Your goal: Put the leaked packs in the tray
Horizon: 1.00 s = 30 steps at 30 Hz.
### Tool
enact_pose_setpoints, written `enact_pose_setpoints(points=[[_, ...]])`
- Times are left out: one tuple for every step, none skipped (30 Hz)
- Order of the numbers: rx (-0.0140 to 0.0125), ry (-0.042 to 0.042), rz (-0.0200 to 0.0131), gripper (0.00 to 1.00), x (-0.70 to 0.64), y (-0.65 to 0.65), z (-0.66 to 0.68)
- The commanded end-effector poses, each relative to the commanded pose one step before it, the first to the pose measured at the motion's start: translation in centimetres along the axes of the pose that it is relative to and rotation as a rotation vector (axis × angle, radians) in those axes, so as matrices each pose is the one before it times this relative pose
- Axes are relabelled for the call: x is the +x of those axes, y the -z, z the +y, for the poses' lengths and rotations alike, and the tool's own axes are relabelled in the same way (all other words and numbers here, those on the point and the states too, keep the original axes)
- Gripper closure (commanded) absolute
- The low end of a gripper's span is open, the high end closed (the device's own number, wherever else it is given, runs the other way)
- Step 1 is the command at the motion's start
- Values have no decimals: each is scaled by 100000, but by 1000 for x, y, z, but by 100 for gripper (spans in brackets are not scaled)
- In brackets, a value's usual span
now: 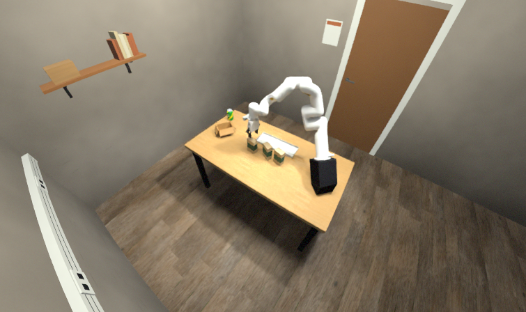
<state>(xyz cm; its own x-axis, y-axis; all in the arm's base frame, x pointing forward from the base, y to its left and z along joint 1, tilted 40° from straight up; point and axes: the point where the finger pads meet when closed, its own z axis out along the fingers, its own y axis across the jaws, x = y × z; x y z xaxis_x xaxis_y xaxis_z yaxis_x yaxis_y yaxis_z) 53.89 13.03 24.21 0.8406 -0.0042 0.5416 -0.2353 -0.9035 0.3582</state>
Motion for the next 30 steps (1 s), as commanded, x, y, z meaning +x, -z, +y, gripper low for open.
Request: enact_pose_setpoints(points=[[-1880, 977, -2310, 16, 342, -142, -499], [0, 0, 0, 16, 0, 0, 0], [-2, -1, 3, 16, 1, -12, 0], [-14, -4, 20, 16, 5, -74, -3], [-33, -10, 43, 16, 11, -171, -6], [-38, -11, 48, 16, 17, -277, -9], [0, 0, 0, 16, 0, 0, 0], [0, 0, 0, 16, 0, 0, 0], [0, 0, -1, 16, 22, -363, -12], [0, 0, 0, 16, 28, -437, -15], [0, 0, 0, 16, 30, -479, -16], [0, 0, 0, 16, 30, -483, -16], [0, 0, 0, 16, 28, -448, -15], [0, 0, 1, 16, 24, -377, -13], [0, 0, 1, 16, 18, -281, -10], [0, 0, -1, 16, 11, -174, -6], [0, 0, -1, 16, 4, -76, -2], [0, 0, 0, 16, 1, -12, 0], [0, 0, 0, 16, 0, 0, 0], [0, 0, 0, 16, 0, 0, 0], [0, 0, 0, 16, 0, 0, 0], [0, 0, 0, 16, 0, 0, 0], [0, 0, 0, 16, 0, 0, 0], [0, 0, 0, 16, 0, 0, 0], [0, 0, 0, 16, 0, 0, 0], [0, 0, 0, 16, 0, 0, 0], [0, 0, 0, 16, 0, 0, 0], [0, 0, 0, 16, 0, 0, 0], [0, 0, 0, 16, 0, 0, 0], [0, 0, 0, 16, 1, 0, -1]])
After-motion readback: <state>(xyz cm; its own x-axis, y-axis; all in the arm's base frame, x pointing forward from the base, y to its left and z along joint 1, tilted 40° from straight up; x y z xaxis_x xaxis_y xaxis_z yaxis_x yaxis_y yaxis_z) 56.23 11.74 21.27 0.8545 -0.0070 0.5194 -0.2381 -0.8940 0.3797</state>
